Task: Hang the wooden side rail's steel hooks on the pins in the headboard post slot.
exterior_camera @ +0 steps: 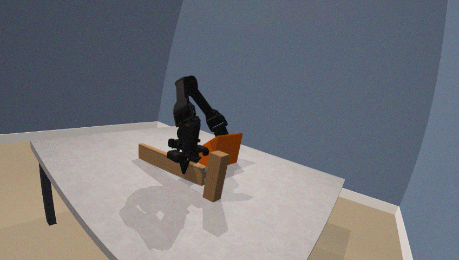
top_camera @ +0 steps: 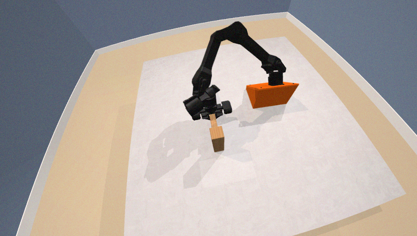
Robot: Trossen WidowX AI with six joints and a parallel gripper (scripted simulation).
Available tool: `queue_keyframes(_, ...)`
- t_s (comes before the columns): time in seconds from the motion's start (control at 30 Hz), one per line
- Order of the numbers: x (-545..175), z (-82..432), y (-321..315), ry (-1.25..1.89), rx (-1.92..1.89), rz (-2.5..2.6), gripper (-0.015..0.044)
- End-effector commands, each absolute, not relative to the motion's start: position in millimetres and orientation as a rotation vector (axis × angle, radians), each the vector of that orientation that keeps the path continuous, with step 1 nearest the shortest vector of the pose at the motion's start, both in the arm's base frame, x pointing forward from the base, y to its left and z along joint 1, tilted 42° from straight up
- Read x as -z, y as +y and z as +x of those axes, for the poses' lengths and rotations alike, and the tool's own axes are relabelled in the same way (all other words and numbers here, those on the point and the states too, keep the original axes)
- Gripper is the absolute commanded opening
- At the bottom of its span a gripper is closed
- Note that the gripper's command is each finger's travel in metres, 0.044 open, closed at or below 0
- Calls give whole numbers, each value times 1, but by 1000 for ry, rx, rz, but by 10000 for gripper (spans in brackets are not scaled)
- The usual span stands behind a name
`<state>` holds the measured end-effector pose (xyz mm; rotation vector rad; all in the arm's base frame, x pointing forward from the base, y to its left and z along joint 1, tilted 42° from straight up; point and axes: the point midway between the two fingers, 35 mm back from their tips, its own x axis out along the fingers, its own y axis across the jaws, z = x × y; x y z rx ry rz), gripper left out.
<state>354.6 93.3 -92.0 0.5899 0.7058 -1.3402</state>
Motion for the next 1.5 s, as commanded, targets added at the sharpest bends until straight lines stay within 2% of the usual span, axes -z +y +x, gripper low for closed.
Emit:
queue_keyframes(0.0,91,356,101,705,1325,600,0)
queue_keyframes(1.47,93,355,104,705,1325,600,0)
